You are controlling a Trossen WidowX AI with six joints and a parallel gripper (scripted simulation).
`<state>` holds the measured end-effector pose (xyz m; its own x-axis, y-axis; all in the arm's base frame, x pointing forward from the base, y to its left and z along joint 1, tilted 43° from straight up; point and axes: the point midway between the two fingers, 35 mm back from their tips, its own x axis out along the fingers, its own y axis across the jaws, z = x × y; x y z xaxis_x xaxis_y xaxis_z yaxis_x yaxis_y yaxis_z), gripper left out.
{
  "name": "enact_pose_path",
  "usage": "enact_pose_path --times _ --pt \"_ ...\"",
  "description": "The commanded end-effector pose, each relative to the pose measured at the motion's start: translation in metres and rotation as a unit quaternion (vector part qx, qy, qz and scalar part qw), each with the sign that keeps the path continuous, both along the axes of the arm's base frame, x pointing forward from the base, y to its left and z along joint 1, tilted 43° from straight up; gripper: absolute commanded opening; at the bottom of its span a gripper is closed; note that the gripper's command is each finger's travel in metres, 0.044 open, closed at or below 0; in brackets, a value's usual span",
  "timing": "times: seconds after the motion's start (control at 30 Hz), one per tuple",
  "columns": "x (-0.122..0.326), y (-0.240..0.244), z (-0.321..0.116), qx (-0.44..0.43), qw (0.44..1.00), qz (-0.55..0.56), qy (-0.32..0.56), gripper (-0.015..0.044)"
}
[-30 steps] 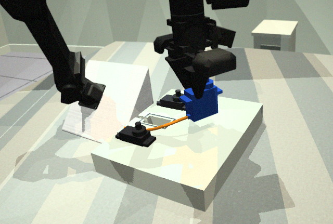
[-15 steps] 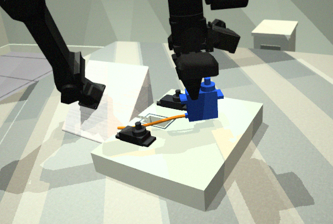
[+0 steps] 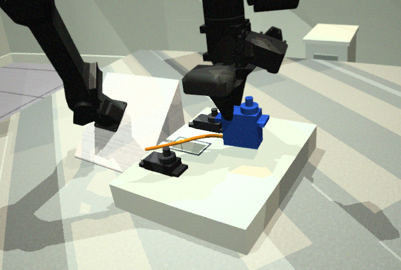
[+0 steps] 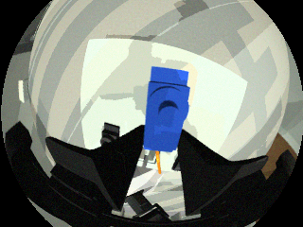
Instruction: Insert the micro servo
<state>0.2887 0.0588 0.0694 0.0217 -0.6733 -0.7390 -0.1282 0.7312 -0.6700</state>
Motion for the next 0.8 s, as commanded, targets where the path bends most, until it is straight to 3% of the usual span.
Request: enact_pose_path --times 0.0,0.27,0.77 --pt "0.0 0.001 0.001 0.0 0.999 -0.037 -0.037 0.0" --pt "-0.007 0.001 0.0 0.0 0.998 -0.045 -0.045 0.0" --pt "-0.075 0.0 -0.001 0.0 0.998 -0.045 -0.042 0.0"
